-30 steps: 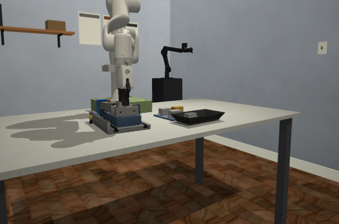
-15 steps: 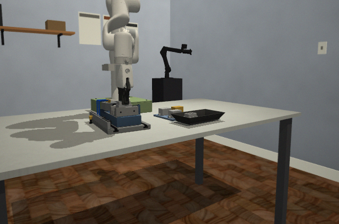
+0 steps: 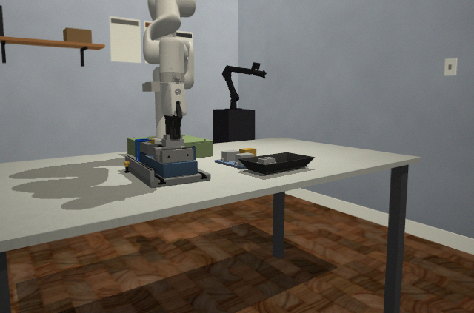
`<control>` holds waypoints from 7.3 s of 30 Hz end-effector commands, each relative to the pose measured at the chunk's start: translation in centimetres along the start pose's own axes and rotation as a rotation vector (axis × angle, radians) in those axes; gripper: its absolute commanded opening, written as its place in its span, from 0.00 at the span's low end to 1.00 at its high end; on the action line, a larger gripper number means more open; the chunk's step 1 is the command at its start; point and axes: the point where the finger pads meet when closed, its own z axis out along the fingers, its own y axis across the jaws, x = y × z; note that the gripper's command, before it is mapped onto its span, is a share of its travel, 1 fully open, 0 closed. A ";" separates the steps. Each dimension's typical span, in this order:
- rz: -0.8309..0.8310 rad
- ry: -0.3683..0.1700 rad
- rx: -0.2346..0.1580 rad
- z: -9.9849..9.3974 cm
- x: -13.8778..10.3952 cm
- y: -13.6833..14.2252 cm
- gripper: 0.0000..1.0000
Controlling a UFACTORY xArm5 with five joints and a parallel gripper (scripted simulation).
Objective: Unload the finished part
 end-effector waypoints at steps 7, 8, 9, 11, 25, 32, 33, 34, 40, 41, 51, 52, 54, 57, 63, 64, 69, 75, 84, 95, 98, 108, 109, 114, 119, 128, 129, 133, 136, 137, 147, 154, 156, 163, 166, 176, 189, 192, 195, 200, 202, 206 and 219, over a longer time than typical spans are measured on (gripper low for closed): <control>0.000 0.001 0.005 -1.6 0.1 -0.2 0.00; 0.000 0.001 0.005 -1.7 0.1 -0.2 0.00; 0.000 0.001 0.005 -1.8 0.1 -0.2 0.00; 0.000 0.001 0.005 -2.0 0.1 -0.2 0.00; -0.001 0.001 0.005 -2.2 -0.2 -0.4 0.00; -0.011 0.002 0.005 -2.4 -2.8 -2.1 0.00; -0.014 0.002 0.005 -2.4 -3.8 -2.7 0.00; -0.018 0.002 0.006 -2.4 -4.9 -3.3 0.00; -0.048 0.002 0.007 -2.7 -14.2 -7.0 0.00; -0.054 0.002 0.007 -2.7 -15.7 -7.3 0.00; -0.097 0.001 0.008 -2.7 -31.0 -7.9 0.00; -0.102 0.001 0.009 -2.7 -32.2 -7.7 0.00; -0.109 0.001 0.009 -2.6 -35.9 -7.2 0.00; -0.116 0.000 0.009 -2.5 -39.8 -6.4 0.00; -0.119 0.000 0.009 -2.4 -41.2 -6.0 0.00; -0.119 0.000 0.009 -2.4 -41.2 -6.0 0.00; -0.119 0.000 0.009 -2.4 -41.2 -6.0 0.00; -0.119 0.000 0.009 -2.4 -41.2 -6.0 0.00; -0.119 0.000 0.009 -2.4 -41.2 -6.0 0.00; -0.119 0.000 0.009 -2.4 -41.2 -6.0 0.00; -0.119 0.000 0.009 -2.4 -41.2 -6.0 0.00; -0.119 0.000 0.009 -2.4 -41.2 -6.0 0.00; -0.119 0.000 0.009 -2.4 -41.2 -6.0 0.00; -0.119 0.000 0.009 -2.4 -41.2 -6.0 0.00; -0.119 0.000 0.009 -2.4 -41.2 -6.0 0.00; -0.119 0.000 0.009 -2.3 -41.2 -6.0 0.00; -0.119 0.000 0.009 -2.3 -41.2 -6.0 0.00; -0.119 0.000 0.009 -2.2 -41.2 -6.0 0.00; -0.119 0.000 0.009 -2.1 -41.2 -6.0 0.00; -0.119 0.000 0.009 -2.0 -41.2 -6.0 0.00; -0.119 0.000 0.009 -1.0 -41.2 -6.0 0.00; -0.119 0.000 0.009 -0.3 -41.2 -6.0 0.00; -0.119 0.000 0.009 0.1 -41.2 -6.0 0.00; -0.119 0.000 0.009 1.4 -41.2 -6.0 0.00; -0.119 0.000 0.009 1.8 -41.2 -6.0 0.00; -0.119 0.000 0.009 3.6 -41.3 -6.0 0.00; -0.119 0.000 0.009 5.7 -41.3 -6.1 0.00; -0.119 0.000 0.009 6.1 -41.3 -6.1 0.00; -0.119 0.000 0.009 6.5 -41.3 -6.1 0.00; -0.119 0.000 0.009 6.9 -41.3 -6.1 0.00; -0.119 0.000 0.009 7.0 -41.3 -6.1 0.00; -0.119 0.000 0.009 7.2 -41.3 -6.1 0.00; -0.119 0.000 0.009 7.5 -41.4 -6.1 0.00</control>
